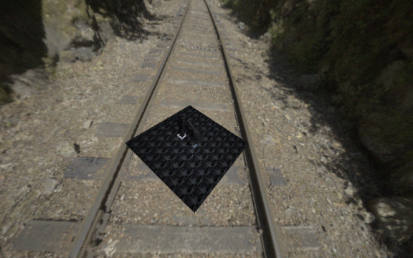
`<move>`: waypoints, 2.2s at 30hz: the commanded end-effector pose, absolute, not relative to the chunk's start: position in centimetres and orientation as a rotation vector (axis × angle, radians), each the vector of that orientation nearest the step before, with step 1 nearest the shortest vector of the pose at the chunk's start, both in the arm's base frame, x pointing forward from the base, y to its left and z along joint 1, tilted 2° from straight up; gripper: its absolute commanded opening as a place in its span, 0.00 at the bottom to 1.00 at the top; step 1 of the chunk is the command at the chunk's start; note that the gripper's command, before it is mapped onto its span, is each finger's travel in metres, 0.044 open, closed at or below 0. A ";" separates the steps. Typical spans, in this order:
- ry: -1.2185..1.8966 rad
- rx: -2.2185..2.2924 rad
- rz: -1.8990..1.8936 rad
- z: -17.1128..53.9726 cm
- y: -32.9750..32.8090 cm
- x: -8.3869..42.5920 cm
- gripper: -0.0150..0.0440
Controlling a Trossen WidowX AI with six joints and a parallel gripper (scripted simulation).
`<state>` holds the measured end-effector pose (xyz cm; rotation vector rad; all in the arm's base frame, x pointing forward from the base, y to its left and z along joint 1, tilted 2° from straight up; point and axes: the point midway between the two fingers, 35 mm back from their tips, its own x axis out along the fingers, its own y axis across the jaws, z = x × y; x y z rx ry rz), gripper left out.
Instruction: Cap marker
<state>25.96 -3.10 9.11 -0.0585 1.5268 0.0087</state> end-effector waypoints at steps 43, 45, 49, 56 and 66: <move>1.524 0.023 -0.070 15.6 -2.6 25.5 0.25; 1.524 0.023 -0.070 15.6 -2.6 25.5 0.25; 1.524 0.023 -0.070 15.4 -2.6 25.5 0.25; 1.524 0.023 -0.070 14.4 -2.6 25.6 0.25; 1.524 0.023 -0.070 12.9 -2.7 25.7 0.25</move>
